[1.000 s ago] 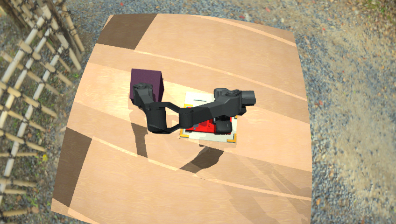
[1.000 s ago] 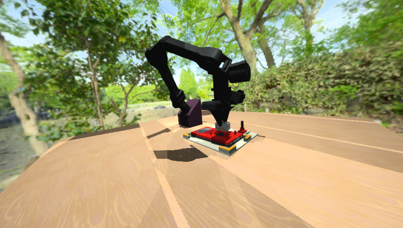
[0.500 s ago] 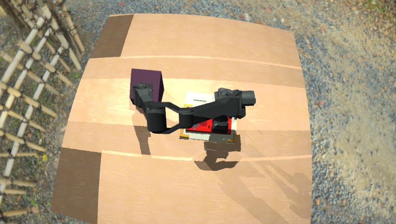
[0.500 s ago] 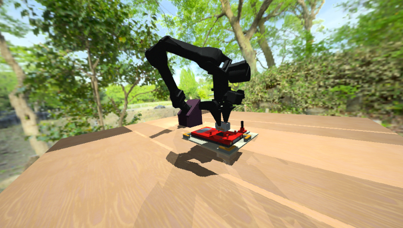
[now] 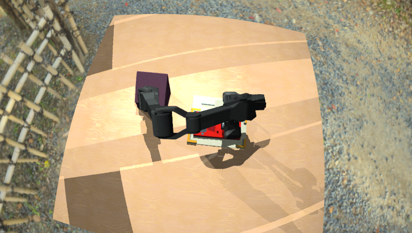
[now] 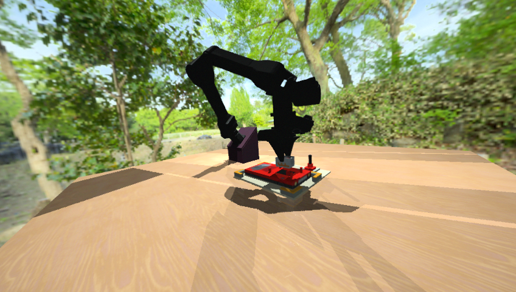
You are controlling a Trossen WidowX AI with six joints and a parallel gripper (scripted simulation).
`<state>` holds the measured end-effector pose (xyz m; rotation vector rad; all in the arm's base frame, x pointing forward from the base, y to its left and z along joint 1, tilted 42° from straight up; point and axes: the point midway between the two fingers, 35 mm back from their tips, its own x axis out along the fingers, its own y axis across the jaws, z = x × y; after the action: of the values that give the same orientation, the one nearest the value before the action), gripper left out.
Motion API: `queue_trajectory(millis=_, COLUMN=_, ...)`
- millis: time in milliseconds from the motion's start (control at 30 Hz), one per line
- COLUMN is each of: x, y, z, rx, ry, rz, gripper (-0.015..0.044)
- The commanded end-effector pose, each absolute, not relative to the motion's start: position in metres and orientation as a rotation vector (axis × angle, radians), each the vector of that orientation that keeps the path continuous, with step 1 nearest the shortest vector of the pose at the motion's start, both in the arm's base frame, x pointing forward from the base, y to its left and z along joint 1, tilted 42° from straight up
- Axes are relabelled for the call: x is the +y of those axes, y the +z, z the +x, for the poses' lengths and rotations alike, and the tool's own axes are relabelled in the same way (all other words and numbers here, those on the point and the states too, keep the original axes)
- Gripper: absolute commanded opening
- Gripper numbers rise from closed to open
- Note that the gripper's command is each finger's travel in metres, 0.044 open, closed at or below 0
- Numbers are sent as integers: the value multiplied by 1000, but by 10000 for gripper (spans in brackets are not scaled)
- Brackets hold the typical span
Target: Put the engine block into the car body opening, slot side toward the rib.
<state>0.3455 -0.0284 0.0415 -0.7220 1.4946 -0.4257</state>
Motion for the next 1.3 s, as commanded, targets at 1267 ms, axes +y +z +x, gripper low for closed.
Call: queue_trajectory(millis=1267, x=-33, y=37, z=346, rx=1456, ry=-510, rz=-632, gripper=159)
